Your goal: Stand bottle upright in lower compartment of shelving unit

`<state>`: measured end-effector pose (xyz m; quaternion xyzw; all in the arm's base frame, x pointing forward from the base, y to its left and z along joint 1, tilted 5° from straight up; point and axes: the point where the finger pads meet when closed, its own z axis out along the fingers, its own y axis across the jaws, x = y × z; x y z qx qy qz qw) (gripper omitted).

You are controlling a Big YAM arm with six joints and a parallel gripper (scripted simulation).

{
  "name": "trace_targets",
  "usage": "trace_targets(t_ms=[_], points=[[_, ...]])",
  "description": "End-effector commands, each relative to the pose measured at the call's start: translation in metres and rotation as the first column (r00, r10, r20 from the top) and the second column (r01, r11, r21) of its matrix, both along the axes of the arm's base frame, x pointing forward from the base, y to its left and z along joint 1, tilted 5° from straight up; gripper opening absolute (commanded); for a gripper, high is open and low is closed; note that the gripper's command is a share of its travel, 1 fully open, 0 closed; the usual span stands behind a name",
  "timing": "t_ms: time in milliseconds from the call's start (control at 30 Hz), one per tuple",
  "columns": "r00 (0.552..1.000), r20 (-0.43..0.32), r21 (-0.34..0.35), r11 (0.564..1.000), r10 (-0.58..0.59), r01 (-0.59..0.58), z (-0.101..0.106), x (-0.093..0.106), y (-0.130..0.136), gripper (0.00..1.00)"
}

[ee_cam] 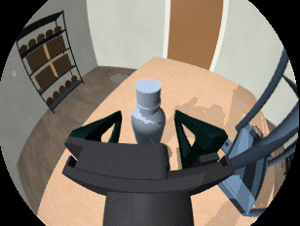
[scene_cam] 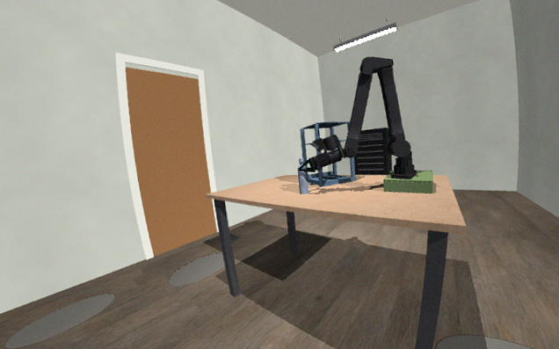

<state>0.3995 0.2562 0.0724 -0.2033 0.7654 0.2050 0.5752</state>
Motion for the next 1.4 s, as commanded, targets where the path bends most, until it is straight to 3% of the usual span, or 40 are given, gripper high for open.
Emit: trace_targets(t_ms=[0,233,267,1367], points=[[1.000,0.025,0.024,1.000,0.008,-0.008,0.0135,0.0104,0.0131,0.77],[1.000,0.025,0.023,1.000,0.008,-0.008,0.0130,0.0104,0.0131,0.77],[1.000,0.025,0.023,1.000,0.008,-0.008,0.0130,0.0104,0.0131,0.31],[1.000,0.026,0.021,1.000,0.008,-0.009,0.0127,0.0105,0.0129,0.31]])
